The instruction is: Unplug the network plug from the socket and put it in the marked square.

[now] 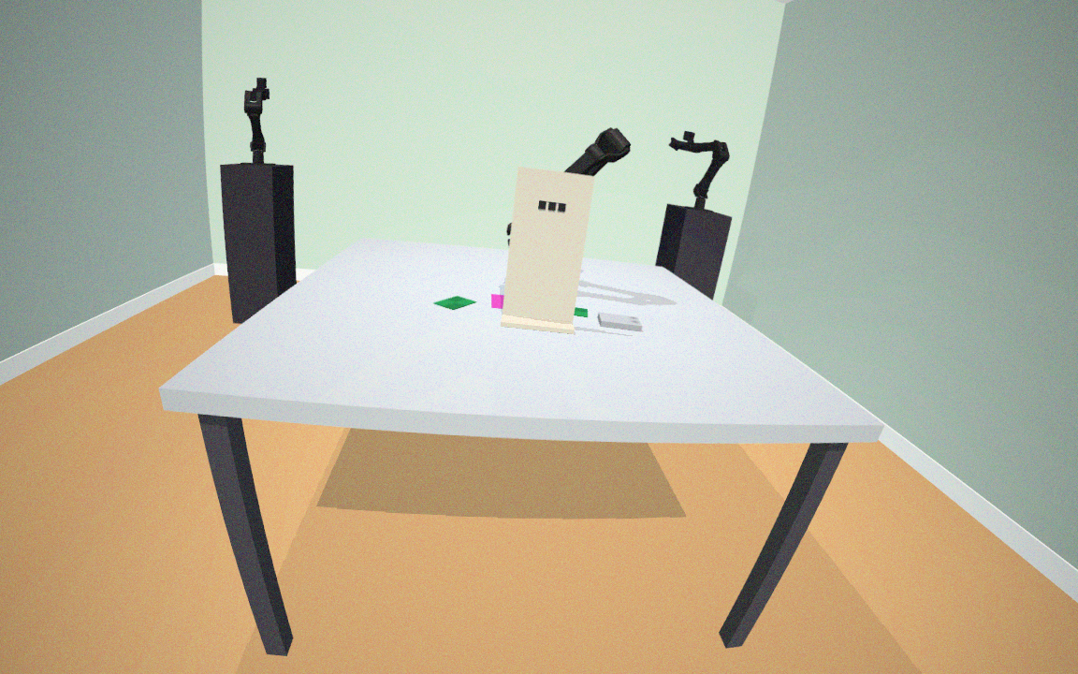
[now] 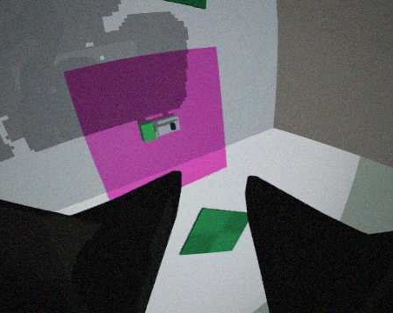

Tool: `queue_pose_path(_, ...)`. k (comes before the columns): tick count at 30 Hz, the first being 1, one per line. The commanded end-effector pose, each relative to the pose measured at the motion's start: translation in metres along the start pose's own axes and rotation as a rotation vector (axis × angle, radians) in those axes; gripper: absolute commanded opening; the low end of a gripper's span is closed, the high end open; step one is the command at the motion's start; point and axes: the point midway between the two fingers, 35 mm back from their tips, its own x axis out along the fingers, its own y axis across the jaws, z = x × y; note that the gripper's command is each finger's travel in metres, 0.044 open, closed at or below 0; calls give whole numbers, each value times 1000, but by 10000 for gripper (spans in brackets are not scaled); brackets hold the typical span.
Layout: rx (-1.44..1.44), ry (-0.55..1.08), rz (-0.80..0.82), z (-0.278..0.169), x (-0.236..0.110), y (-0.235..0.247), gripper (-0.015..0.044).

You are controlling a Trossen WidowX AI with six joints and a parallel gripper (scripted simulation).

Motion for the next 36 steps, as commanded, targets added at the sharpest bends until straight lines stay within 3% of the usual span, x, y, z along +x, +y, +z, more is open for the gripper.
queue_pose_path(1,-9,-5,-4,1,-3,-4,156)
queue_pose_path(36,-8,-10,-9,3,-29,-16,156)
